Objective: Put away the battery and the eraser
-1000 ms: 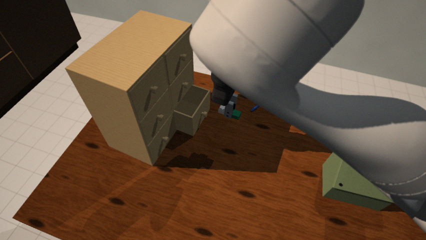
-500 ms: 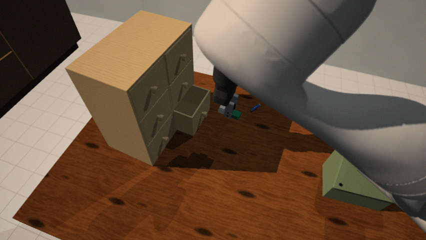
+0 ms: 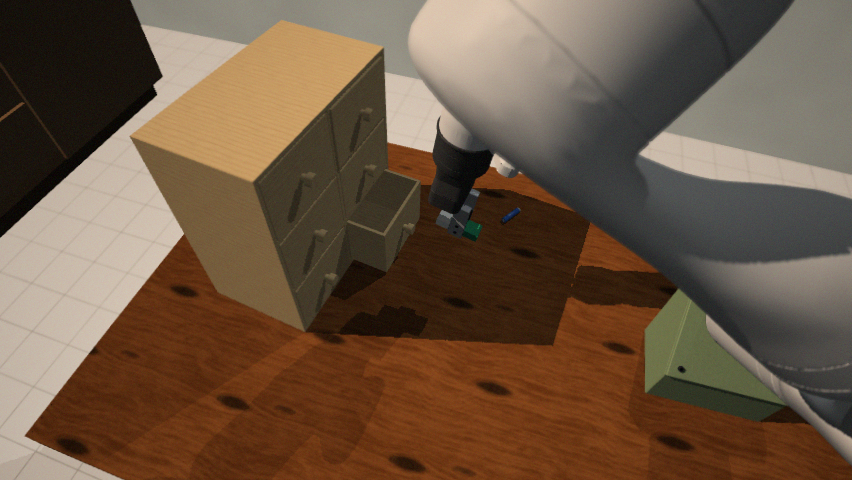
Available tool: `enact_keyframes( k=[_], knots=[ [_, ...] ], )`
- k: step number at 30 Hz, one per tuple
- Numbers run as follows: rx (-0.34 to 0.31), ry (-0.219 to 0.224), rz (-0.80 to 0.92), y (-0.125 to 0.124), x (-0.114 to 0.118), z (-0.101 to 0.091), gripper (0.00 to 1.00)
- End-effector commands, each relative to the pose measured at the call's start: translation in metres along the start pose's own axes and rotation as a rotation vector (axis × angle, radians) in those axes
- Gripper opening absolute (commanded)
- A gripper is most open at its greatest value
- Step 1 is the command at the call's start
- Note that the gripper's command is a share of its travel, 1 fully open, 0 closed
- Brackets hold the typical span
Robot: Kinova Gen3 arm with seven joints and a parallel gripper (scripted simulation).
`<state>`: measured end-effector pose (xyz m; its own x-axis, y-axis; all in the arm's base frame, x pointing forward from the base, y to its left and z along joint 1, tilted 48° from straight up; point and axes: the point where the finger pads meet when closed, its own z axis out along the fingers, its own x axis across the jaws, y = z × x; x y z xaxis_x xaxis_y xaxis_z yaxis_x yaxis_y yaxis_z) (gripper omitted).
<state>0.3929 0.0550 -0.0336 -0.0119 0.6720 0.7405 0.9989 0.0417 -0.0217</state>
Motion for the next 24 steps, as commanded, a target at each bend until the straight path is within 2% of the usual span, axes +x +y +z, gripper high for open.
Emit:
enact_keyframes(
  k=[1,14,16,24],
  knots=[
    [-0.018,-0.001,0.003,-0.0001,-0.0001,-0.0024,0.45],
    [-0.129,-0.001,0.003,-0.0012,-0.0001,-0.0017,0.45],
    [-0.129,-0.001,0.003,-0.0012,-0.0001,-0.0017,0.45],
    [-0.210,-0.001,0.003,-0.0020,-0.0001,-0.0013,0.45]
  ],
)
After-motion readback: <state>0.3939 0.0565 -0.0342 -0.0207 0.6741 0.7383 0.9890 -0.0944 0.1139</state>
